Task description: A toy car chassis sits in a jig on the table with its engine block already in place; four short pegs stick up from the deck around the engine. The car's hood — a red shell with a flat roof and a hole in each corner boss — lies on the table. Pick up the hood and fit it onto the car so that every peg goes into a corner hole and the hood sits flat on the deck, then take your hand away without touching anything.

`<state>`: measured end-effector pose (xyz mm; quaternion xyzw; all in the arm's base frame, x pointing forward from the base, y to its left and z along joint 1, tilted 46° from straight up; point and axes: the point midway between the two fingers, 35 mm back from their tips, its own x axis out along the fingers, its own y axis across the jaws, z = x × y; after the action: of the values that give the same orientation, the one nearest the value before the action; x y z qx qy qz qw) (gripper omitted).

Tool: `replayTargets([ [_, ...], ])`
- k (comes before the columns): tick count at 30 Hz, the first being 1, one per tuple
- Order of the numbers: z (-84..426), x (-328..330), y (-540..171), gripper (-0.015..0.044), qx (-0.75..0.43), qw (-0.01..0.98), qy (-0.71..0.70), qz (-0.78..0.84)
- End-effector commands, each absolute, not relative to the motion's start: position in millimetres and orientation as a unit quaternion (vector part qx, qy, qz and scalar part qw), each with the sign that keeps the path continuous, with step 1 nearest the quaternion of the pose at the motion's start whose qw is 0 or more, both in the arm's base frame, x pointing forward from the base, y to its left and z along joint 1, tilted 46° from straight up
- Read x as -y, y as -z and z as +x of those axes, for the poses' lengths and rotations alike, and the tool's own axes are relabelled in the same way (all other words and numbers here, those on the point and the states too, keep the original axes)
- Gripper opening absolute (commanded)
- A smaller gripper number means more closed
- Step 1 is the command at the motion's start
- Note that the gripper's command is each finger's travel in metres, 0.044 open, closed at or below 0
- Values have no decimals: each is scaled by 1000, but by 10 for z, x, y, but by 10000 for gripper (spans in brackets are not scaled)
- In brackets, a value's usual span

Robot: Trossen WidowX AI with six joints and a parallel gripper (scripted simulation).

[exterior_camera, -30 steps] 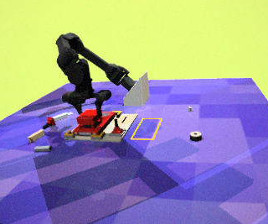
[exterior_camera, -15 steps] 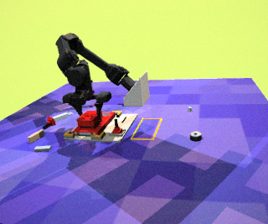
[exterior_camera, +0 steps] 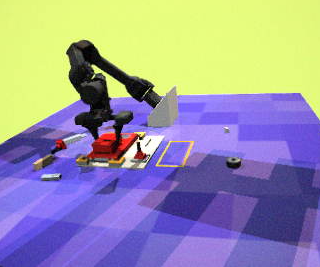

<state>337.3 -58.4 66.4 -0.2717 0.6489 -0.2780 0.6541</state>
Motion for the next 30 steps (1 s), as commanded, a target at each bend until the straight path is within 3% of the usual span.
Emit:
replayTargets([
  [1,3372,598,-651,0,-649,653,278,-273],
  [22,3372,632,-619,0,-649,654,278,-271],
  [30,3372,636,-616,210,-649,654,279,-271],
])
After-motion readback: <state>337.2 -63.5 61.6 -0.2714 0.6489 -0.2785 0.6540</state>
